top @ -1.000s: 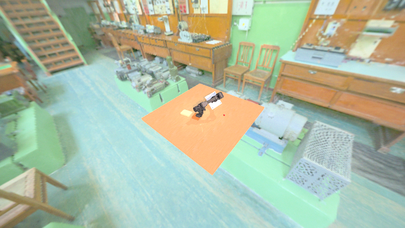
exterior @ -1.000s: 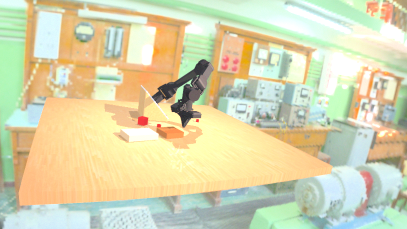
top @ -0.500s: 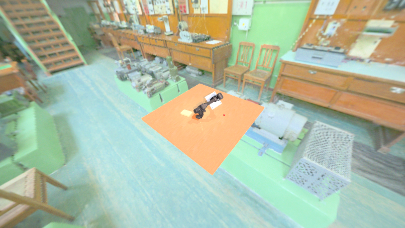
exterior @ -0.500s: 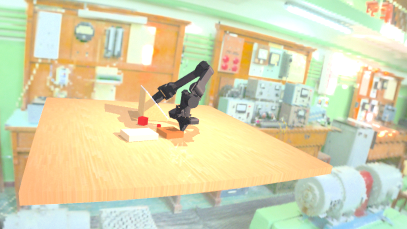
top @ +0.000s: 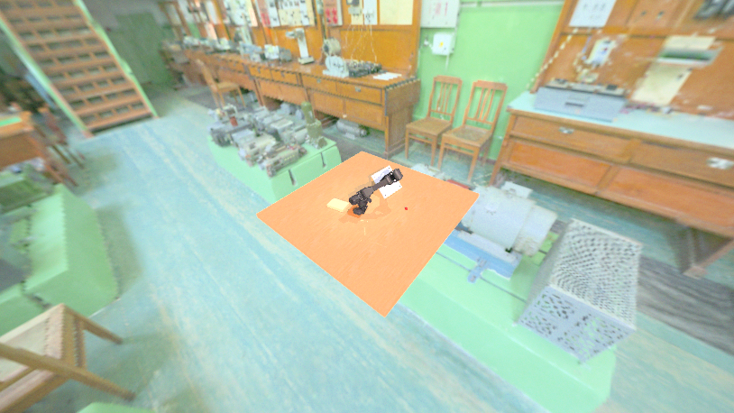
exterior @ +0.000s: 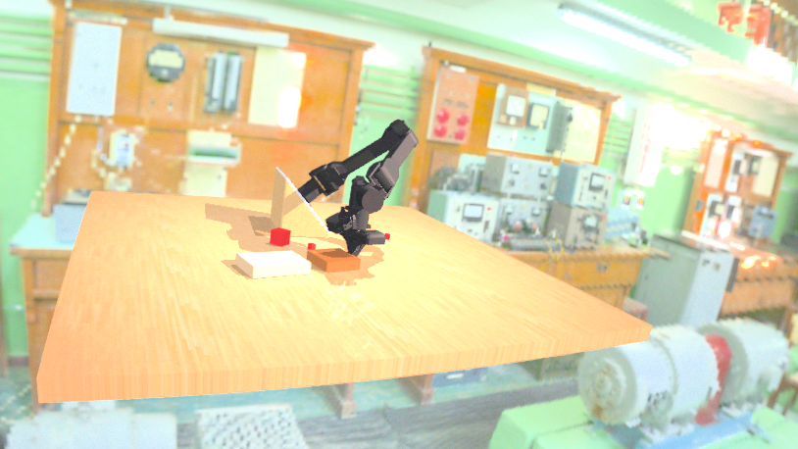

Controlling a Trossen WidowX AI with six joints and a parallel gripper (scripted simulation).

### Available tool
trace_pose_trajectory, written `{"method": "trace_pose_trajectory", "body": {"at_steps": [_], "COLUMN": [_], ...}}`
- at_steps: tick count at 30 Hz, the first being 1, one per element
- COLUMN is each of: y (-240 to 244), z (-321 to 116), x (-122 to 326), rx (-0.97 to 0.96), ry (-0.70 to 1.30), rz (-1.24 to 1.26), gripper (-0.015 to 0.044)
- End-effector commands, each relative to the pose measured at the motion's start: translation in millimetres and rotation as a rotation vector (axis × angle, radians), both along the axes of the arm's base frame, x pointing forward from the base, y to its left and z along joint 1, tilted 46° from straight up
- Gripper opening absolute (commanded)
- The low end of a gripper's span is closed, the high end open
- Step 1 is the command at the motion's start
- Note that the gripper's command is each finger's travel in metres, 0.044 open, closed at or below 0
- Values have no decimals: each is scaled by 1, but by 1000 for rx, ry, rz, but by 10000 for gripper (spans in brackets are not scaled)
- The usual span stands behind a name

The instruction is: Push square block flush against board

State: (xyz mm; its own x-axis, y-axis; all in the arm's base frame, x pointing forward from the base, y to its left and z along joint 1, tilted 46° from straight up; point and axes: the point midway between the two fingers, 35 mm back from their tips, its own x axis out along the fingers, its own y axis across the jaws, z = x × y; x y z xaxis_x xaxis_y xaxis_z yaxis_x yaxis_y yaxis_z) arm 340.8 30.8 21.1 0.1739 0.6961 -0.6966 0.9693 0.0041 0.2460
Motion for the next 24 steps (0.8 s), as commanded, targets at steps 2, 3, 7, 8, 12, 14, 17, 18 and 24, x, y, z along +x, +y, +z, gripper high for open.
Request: {"method": "trace_pose_trajectory", "body": {"at_steps": [2, 3, 7, 8, 12, 14, 17, 18, 24], "y": [-3, -4, -7, -7, -10, -11, -13, -14, -18], "z": [-3, -4, -6, -7, -10, -11, -13, -13, -17], "x": [2, 2, 3, 3, 4, 4, 5, 5, 6], "rx": [2, 2, 2, 2, 1, 1, 1, 1, 1], "ry": [-6, -6, -6, -6, -6, -6, -6, -6, -6], "rz": [5, 5, 5, 5, 5, 5, 5, 5, 5], "gripper": [0, 0, 0, 0, 0, 0, 0, 0, 0]}}
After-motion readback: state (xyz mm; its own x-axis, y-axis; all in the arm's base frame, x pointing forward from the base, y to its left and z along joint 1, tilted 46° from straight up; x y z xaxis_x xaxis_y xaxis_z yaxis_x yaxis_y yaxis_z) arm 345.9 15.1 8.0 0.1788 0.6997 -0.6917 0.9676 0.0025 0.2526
